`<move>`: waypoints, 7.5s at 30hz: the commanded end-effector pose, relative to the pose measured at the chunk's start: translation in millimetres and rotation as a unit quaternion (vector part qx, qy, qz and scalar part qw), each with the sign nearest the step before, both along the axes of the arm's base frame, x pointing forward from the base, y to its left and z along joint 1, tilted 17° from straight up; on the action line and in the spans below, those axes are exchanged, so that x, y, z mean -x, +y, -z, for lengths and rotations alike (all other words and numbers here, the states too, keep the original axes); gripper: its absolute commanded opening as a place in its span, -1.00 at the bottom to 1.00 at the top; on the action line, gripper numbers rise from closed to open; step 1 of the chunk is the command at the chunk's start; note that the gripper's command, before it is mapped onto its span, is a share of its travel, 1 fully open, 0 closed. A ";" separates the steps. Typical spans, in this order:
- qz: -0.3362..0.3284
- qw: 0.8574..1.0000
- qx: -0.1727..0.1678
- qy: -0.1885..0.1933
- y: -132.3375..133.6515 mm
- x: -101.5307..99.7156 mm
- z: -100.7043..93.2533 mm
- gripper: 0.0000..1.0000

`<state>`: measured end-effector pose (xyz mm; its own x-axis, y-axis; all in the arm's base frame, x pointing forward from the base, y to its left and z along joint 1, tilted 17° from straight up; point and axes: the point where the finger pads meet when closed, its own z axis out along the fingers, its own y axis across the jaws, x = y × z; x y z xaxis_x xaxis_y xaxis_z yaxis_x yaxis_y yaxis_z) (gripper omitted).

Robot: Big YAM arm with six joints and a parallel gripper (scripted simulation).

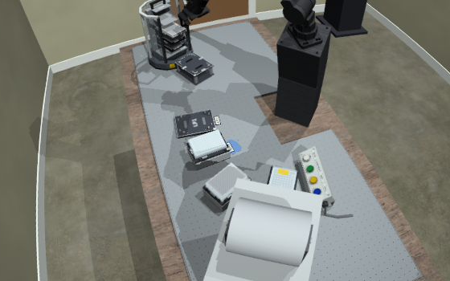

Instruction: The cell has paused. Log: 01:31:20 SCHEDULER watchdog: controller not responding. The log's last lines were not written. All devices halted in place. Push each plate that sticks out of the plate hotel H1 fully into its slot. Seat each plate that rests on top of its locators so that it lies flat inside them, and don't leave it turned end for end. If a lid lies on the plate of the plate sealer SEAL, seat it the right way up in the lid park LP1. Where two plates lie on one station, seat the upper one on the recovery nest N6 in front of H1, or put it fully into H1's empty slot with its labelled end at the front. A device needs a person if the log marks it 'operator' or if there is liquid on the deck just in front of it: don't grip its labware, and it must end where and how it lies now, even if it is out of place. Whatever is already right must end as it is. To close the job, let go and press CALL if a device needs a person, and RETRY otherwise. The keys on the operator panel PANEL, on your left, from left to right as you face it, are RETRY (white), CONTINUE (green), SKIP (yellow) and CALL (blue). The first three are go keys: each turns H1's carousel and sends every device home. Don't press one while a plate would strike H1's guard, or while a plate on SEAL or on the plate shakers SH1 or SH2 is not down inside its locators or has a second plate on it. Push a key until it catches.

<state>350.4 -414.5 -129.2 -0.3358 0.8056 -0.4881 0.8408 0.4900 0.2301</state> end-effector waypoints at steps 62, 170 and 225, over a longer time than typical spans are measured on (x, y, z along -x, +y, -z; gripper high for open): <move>0.108 0.971 0.177 -0.115 10.3 -15.7 46.3 1.00; 0.105 0.974 0.172 -0.103 4.0 0.6 7.1 1.00; -0.327 0.926 -0.141 0.127 109.4 -88.7 -54.3 1.00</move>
